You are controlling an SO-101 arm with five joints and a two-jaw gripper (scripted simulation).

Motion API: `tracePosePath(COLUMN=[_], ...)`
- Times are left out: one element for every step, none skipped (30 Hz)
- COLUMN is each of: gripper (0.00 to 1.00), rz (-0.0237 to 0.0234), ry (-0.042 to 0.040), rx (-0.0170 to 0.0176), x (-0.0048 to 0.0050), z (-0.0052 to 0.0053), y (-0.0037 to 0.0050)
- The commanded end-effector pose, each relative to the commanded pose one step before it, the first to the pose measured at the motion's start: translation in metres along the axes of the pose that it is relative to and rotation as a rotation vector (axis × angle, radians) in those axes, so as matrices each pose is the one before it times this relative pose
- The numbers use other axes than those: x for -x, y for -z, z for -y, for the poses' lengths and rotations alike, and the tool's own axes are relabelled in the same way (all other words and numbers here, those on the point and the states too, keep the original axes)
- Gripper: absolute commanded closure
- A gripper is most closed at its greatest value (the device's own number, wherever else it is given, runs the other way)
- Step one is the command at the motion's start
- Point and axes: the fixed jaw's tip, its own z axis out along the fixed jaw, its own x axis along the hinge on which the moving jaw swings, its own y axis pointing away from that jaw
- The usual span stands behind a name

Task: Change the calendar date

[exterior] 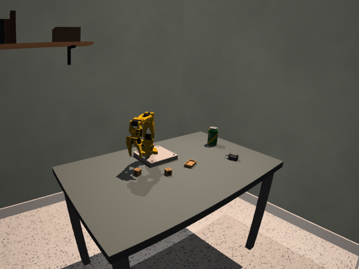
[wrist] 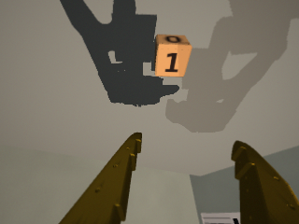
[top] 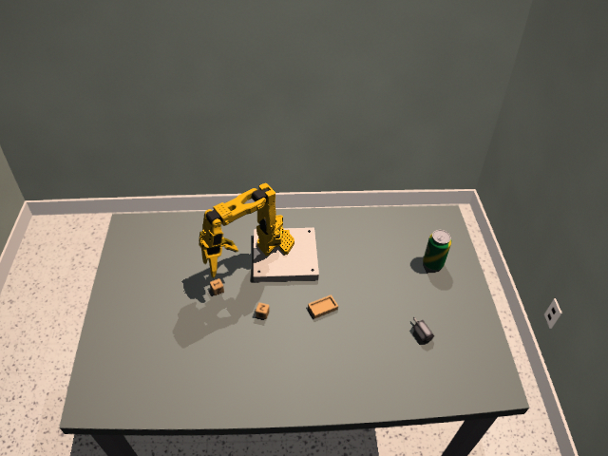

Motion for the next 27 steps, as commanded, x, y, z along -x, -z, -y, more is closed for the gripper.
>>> tracePosePath(gripper=[0.65,0.65,0.65,0.65,0.65,0.65,0.65,0.65,0.65,0.65,0.65,0.65,0.65,0.65,0.65,0.65,0.65,0.65,0.65,0.65,0.65,0.65,0.65,0.65,0.65,0.65,0.65], rz=[0.1154,0.02324,0.02048,0.01747,0.01429,0.01115,0.00807,0.00528,0.00292,0.00116,0.00019,0.0,0.0,0.02998,0.0,0.0,0.0,0.0,0.0,0.0,0.0,0.0,0.0,0.0,0.0,0.0,0.0], ry=[-0.00255,0.0,0.0,-0.00001,-0.00001,0.00002,0.00001,-0.00003,0.00001,0.0,0.0,0.0,0.0,0.00033,0.0,0.0,0.0,0.0,0.0,0.0,0.0,0.0,0.0,0.0,0.0,0.0,0.0], rx=[0.01436,0.0027,0.00241,0.00203,0.00165,0.0013,0.00095,0.00063,0.00032,0.00016,0.0,0.0,0.0,0.00352,0.0,0.0,0.0,0.0,0.0,0.0,0.0,0.0,0.0,0.0,0.0,0.0,0.0], x=[0.010941,0.002139,0.001879,0.001597,0.001305,0.001013,0.000731,0.000478,0.000261,0.000107,0.000014,0.0,0.0,0.001502,0.0,0.0,0.0,0.0,0.0,0.0,0.0,0.0,0.0,0.0,0.0,0.0,0.0], z=[-0.0033,-0.00025,-0.00022,-0.00019,-0.00015,-0.00012,-0.00009,-0.00005,-0.00003,-0.00001,0.0,0.0,0.0,-0.0002,0.0,0.0,0.0,0.0,0.0,0.0,0.0,0.0,0.0,0.0,0.0,0.0,0.0], y=[-0.021889,-0.00413,-0.003638,-0.003107,-0.00255,-0.001986,-0.001446,-0.00094,-0.000526,-0.000203,-0.000036,0.0,0.0,-0.005945,0.0,0.0,0.0,0.0,0.0,0.0,0.0,0.0,0.0,0.0,0.0,0.0,0.0])
